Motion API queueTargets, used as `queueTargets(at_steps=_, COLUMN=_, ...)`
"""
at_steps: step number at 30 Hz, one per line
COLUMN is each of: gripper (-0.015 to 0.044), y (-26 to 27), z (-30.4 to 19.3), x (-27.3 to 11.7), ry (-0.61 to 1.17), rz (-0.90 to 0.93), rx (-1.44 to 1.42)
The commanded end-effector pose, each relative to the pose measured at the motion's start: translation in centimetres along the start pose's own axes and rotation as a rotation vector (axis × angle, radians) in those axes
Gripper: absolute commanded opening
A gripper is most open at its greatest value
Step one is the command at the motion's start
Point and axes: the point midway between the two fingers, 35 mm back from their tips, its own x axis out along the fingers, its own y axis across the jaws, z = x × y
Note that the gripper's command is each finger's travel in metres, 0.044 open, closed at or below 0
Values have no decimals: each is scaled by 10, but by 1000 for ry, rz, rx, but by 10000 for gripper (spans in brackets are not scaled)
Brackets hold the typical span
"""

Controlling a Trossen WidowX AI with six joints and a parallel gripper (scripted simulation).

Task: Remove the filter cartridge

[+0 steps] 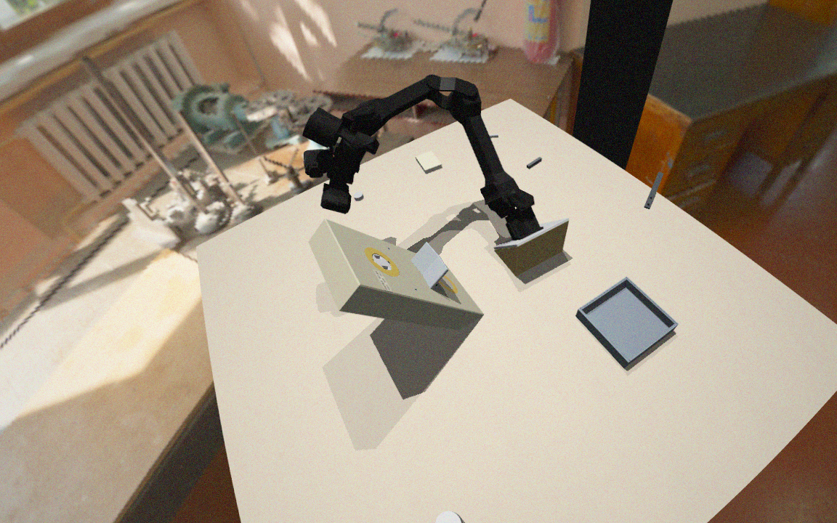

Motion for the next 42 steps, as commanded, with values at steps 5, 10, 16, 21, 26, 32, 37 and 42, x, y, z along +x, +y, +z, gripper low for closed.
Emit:
queueTargets(at_steps=5, gripper=112, y=81, z=-12, x=-77, ry=-154, rz=191, rx=-133)
queueTargets(at_steps=10, gripper=112, y=121, z=-33, x=-127, ry=-253, rz=283, rx=-234)
queueTargets(at_steps=16, gripper=112, y=179, z=-86, x=-175, ry=-341, rz=383, rx=-372)
queueTargets(at_steps=21, gripper=112, y=197, z=-113, x=-193, ry=-382, rz=417, rx=-432)
queueTargets(at_steps=26, gripper=112, y=199, z=-113, x=-192, ry=-381, rz=418, rx=-432)
queueTargets(at_steps=32, gripper=112, y=204, z=-110, x=-184, ry=-377, rz=420, rx=-432)
queueTargets(at_steps=37, gripper=112, y=209, z=-108, x=-177, ry=-376, rz=421, rx=-432)
queueTargets(at_steps=42, gripper=112, y=213, z=-106, x=-170, ry=-376, rz=422, rx=-432)
